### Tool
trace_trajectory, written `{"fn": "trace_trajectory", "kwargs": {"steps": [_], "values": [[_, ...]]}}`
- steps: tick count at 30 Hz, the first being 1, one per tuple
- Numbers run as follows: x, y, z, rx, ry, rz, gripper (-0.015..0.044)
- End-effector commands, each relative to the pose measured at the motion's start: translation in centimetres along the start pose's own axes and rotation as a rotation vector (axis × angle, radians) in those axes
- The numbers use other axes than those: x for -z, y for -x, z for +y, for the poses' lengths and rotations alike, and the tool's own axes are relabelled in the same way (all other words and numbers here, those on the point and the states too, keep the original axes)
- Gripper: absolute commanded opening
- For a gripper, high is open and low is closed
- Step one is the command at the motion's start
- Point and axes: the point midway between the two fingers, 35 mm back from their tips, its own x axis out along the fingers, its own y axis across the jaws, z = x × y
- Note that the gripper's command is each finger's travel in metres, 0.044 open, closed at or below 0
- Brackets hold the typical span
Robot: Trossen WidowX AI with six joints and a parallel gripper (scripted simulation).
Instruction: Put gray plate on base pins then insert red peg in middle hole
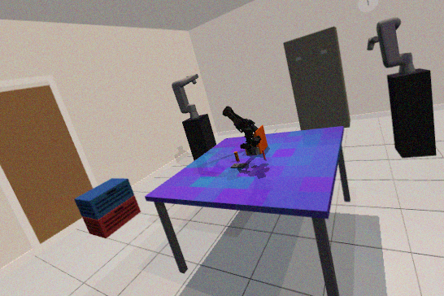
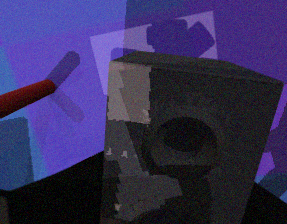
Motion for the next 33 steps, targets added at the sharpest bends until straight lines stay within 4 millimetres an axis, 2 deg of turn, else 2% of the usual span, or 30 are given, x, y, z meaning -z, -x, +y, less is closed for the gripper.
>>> {"fn": "trace_trajectory", "kwargs": {"steps": [1, 11, 33], "values": [[0.0, 1.5, 0.2, -0.002, -0.007, -0.003, 0.0], [0.2, 4.1, 0.6, -0.002, -0.007, 0.0, 0.0], [4.7, 1.2, -2.5, -0.005, 0.113, -0.017, 0.0]]}}
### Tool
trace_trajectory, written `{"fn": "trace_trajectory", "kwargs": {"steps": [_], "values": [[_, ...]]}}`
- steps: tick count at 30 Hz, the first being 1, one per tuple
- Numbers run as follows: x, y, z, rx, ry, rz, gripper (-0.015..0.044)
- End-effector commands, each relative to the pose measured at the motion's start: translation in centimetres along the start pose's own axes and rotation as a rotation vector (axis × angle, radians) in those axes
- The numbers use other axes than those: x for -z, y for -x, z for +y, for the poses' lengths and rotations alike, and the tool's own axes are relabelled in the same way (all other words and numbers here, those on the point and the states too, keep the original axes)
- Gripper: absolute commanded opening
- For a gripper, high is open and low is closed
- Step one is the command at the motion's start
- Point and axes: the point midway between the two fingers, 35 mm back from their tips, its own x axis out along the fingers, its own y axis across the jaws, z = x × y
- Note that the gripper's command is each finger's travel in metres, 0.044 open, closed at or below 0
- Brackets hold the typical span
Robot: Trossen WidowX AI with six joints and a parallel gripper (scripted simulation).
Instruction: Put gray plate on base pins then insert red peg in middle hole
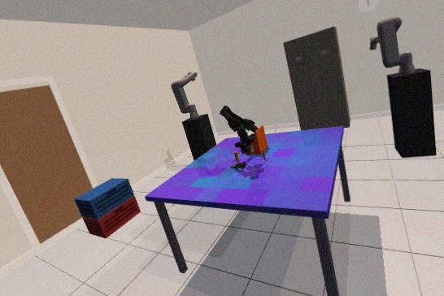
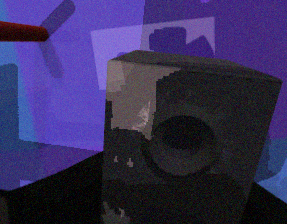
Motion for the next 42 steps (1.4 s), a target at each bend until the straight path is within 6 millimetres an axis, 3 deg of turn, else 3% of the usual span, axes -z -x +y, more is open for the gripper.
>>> {"fn": "trace_trajectory", "kwargs": {"steps": [1, 35, 42], "values": [[1.3, -0.7, -0.5, 0.002, 0.027, 0.003, 0.0], [10.7, -5.4, -2.6, 0.003, 0.219, 0.033, 0.0], [10.9, -5.5, -2.6, 0.003, 0.222, 0.034, 0.0]]}}
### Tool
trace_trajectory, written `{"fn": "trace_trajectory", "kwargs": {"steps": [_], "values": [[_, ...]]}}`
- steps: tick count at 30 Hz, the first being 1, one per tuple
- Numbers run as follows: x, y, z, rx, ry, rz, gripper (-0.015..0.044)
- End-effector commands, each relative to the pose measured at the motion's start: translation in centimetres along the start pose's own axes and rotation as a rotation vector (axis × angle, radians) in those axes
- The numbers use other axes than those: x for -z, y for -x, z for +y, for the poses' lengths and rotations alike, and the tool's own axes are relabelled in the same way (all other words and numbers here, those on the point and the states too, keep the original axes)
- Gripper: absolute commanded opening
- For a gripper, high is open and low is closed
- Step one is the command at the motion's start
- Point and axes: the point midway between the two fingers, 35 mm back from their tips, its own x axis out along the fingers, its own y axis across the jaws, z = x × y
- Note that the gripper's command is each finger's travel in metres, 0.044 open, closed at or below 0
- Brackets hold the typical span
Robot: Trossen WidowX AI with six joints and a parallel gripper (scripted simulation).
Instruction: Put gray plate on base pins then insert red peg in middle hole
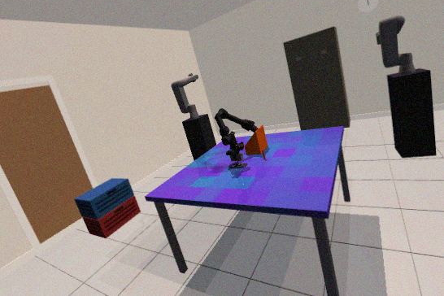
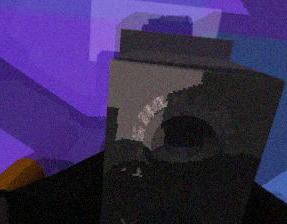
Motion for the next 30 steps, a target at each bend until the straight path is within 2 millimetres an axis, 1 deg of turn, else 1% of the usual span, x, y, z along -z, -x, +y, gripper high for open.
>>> {"fn": "trace_trajectory", "kwargs": {"steps": [1, 22, 25, 30], "values": [[0.3, -0.1, 0.1, 0.0, 0.008, 0.005, 0.0], [0.4, -0.1, 0.1, 0.0, 0.008, 0.005, 0.0], [0.4, -0.4, 0.1, 0.0, 0.008, 0.005, 0.0], [0.4, -1.5, 0.1, 0.0, 0.008, 0.006, 0.0]]}}
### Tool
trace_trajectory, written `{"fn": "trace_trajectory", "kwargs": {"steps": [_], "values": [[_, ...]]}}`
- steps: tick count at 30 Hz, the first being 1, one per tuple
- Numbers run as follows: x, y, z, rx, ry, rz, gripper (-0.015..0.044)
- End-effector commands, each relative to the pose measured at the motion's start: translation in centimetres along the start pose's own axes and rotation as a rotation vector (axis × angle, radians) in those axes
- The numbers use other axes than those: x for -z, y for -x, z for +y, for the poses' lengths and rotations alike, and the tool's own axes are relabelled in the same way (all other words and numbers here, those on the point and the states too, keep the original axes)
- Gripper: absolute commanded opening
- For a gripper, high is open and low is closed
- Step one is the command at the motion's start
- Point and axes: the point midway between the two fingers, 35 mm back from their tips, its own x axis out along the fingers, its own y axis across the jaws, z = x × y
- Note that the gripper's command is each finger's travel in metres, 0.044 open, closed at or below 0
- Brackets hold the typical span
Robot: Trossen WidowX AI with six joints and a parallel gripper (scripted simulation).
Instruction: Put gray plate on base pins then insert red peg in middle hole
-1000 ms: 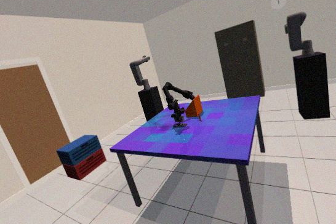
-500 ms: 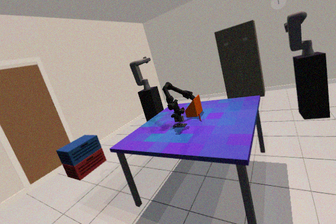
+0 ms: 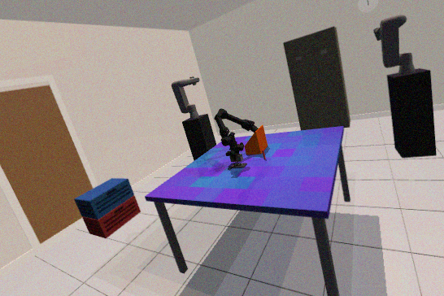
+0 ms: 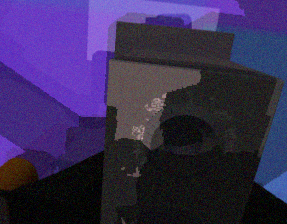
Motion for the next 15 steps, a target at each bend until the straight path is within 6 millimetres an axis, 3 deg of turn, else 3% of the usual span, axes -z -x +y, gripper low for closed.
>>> {"fn": "trace_trajectory", "kwargs": {"steps": [1, 15], "values": [[0.0, -1.1, 0.2, -0.009, 0.006, 0.004, 0.0], [0.0, -2.3, 0.2, -0.009, 0.006, 0.005, 0.0]]}}
